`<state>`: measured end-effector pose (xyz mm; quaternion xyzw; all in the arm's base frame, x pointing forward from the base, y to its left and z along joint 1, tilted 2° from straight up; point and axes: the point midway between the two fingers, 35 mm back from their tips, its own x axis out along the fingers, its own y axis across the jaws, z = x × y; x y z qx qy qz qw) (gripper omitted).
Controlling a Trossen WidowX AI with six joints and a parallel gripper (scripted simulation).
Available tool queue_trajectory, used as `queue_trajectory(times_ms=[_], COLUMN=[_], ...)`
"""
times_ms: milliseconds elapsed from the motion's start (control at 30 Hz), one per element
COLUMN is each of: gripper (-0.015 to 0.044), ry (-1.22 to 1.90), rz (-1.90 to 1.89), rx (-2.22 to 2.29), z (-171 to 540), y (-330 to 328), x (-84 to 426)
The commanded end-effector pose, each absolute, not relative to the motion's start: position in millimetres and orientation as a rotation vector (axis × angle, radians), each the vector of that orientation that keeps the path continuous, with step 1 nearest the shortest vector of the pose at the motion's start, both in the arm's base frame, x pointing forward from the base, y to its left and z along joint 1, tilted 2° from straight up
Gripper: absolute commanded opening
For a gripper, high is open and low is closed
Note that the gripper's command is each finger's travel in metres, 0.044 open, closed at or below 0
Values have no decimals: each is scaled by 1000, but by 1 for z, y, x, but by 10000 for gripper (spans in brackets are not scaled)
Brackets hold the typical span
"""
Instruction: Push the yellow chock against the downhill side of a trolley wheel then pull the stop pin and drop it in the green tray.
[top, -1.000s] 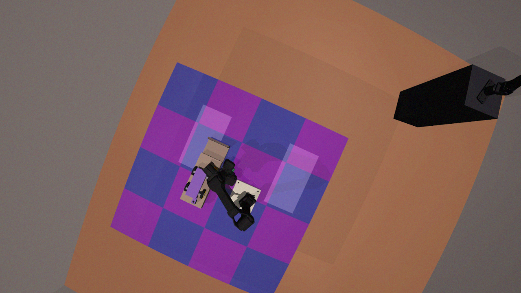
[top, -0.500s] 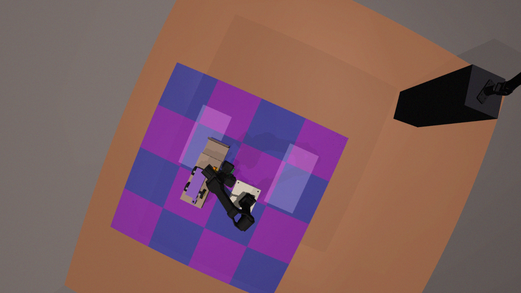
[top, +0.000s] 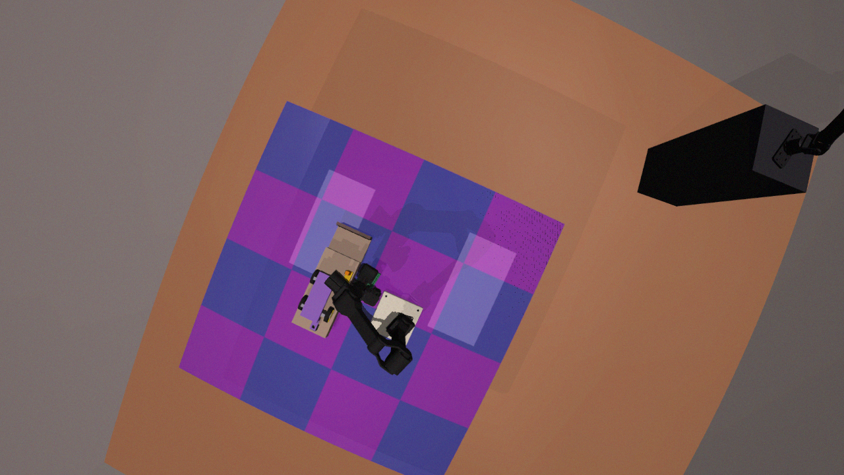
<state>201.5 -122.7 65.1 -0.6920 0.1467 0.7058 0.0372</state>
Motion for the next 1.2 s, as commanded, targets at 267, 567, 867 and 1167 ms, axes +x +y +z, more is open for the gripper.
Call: queue_trajectory(times_ms=[267,567,867,1167], gripper=[190,190,190,190], ry=[460,459,459,458], rz=[2164,2163,2163,2163], rx=[-2122,-2122,-2122,-2122], z=[60,56,52,48], y=[-115,-110,-105,-102], x=[204,205,206,207])
